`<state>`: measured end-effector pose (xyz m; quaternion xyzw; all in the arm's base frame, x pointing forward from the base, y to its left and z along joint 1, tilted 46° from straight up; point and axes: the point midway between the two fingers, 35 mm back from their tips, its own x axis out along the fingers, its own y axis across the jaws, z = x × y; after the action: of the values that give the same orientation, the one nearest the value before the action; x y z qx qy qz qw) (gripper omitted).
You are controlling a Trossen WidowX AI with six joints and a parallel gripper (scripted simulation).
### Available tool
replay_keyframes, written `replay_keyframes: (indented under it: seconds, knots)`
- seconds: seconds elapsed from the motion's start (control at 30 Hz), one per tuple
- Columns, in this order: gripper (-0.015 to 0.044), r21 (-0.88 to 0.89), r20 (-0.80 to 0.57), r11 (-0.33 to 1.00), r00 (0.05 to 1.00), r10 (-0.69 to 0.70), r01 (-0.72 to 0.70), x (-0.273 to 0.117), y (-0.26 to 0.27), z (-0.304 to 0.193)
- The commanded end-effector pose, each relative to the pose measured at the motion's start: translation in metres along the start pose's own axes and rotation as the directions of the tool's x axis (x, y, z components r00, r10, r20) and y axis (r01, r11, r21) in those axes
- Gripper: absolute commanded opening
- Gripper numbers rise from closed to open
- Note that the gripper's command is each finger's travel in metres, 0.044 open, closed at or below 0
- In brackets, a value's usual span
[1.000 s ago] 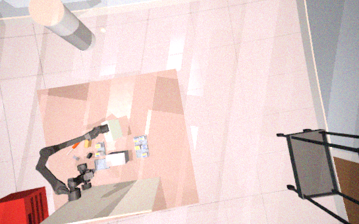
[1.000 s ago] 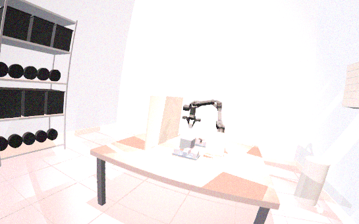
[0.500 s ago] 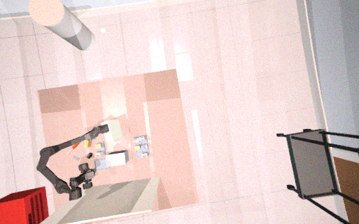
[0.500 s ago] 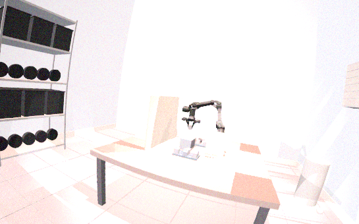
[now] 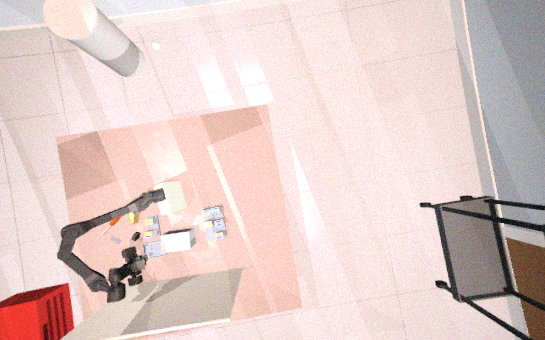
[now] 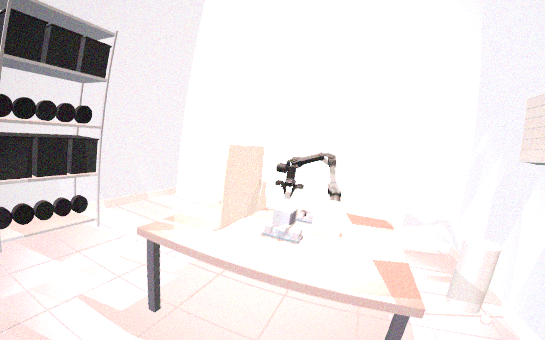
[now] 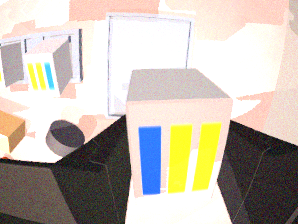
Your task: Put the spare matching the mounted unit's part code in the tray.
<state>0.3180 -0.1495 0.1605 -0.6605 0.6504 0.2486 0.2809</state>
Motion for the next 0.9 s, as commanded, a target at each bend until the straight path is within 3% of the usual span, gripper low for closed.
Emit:
replay_keyframes:
  seconds: [0.0,0.87]
  knots:
    - [0.0000,-0.006,0.004,1.000,1.000,-0.001,0.001,0.004,-0.001,0.001]
    - [0.0000,-0.005,0.006,1.000,1.000,-0.001,0.001,0.031,-0.003,0.002]
